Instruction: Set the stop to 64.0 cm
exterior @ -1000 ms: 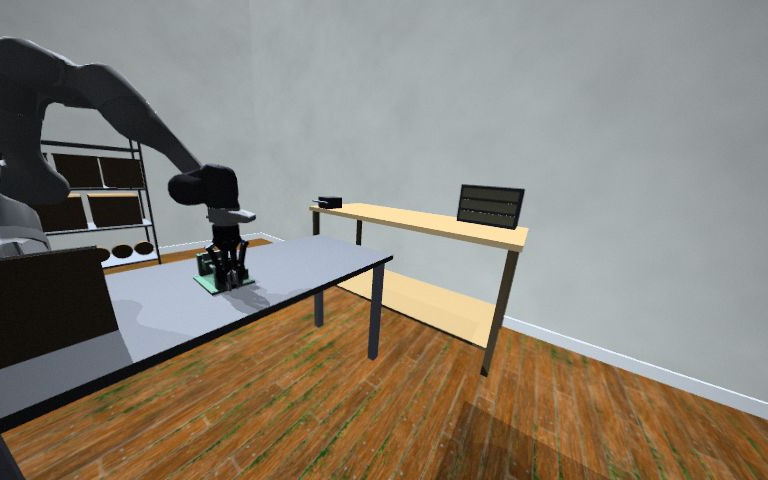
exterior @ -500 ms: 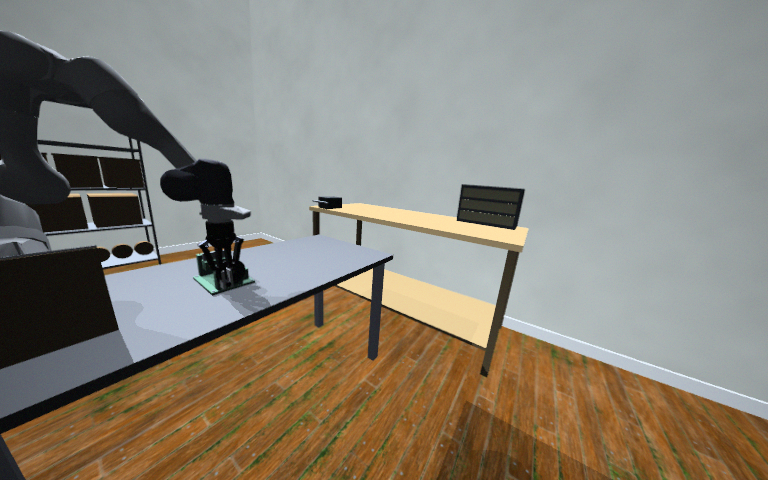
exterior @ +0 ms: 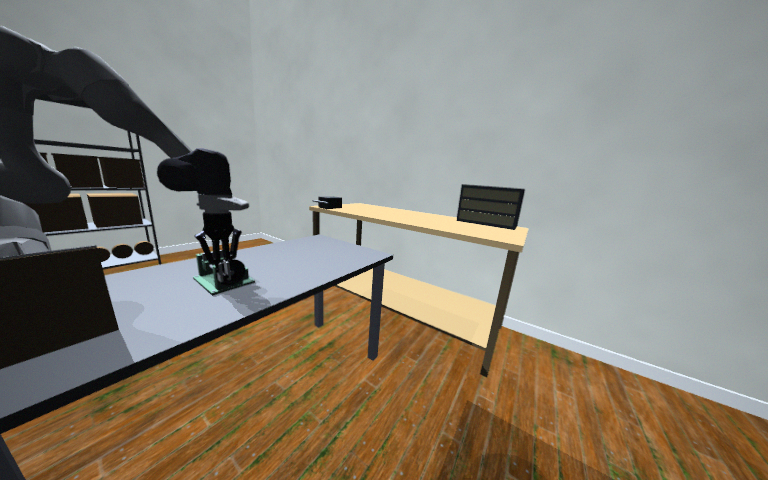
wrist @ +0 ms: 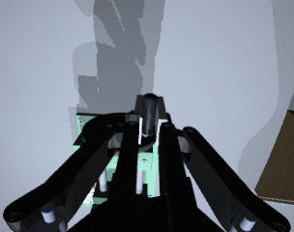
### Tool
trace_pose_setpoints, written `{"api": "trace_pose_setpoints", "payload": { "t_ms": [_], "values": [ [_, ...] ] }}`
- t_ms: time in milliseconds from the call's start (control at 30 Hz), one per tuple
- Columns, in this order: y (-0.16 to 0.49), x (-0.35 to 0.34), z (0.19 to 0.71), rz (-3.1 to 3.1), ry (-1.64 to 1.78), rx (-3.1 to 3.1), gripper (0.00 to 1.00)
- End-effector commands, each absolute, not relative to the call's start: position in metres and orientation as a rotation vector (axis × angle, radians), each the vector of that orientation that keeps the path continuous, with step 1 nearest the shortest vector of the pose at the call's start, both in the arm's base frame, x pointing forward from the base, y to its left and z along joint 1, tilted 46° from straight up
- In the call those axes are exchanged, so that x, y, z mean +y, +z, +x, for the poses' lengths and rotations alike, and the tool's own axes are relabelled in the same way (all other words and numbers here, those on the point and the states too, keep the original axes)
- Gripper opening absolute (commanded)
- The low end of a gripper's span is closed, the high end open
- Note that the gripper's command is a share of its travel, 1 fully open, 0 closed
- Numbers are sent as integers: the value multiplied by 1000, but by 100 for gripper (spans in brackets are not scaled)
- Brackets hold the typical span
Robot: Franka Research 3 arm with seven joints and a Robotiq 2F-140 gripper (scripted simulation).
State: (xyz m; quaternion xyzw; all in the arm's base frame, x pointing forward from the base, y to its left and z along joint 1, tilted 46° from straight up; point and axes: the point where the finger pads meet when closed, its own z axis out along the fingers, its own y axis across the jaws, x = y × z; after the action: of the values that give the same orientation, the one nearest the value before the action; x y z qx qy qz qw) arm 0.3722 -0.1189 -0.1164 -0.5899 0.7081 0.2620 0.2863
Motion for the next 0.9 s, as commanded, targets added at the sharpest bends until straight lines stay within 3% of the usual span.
{"api": "trace_pose_setpoints", "payload": {
  "t_ms": [0, 867],
  "values": [
    [-108, -130, 378, -1578, 694, 1892, 4],
    [-104, -143, 422, -1578, 694, 1892, 4]
  ]
}}
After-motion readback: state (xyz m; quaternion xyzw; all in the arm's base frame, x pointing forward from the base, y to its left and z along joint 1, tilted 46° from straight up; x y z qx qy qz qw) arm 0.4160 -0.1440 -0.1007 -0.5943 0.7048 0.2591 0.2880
